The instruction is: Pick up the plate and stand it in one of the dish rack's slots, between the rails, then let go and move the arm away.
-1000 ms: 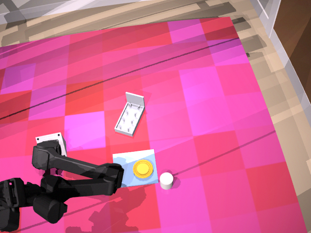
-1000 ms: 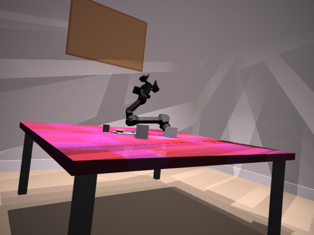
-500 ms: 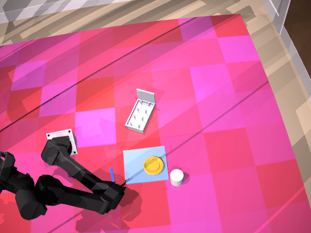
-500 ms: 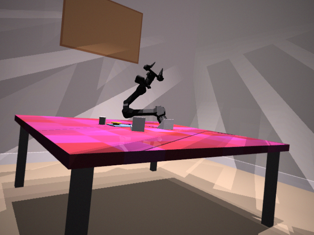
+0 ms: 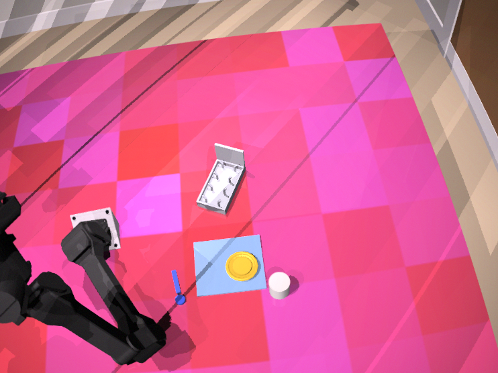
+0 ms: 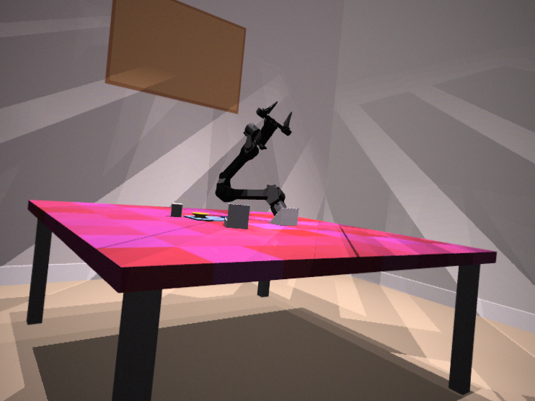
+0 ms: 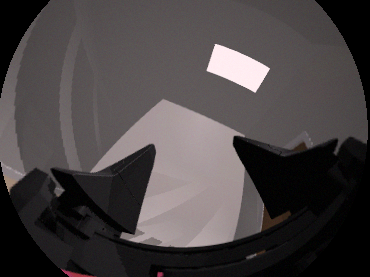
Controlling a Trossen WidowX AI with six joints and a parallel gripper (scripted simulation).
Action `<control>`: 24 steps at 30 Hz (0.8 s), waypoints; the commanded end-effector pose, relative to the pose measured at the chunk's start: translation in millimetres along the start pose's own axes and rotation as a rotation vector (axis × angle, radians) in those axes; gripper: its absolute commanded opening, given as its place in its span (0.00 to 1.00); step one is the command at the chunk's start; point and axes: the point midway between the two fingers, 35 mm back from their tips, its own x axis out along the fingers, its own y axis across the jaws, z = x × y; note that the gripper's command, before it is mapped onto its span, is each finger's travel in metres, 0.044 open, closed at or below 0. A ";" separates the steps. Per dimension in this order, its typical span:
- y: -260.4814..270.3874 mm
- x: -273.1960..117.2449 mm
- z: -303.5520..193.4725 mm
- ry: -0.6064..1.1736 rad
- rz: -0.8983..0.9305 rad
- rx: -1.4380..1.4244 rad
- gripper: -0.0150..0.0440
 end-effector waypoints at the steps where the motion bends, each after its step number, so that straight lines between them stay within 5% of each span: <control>1: -7.0 10.8 -19.4 0.103 -0.036 0.001 0.93; 24: -68.4 26.5 -155.0 0.676 -0.305 0.083 0.93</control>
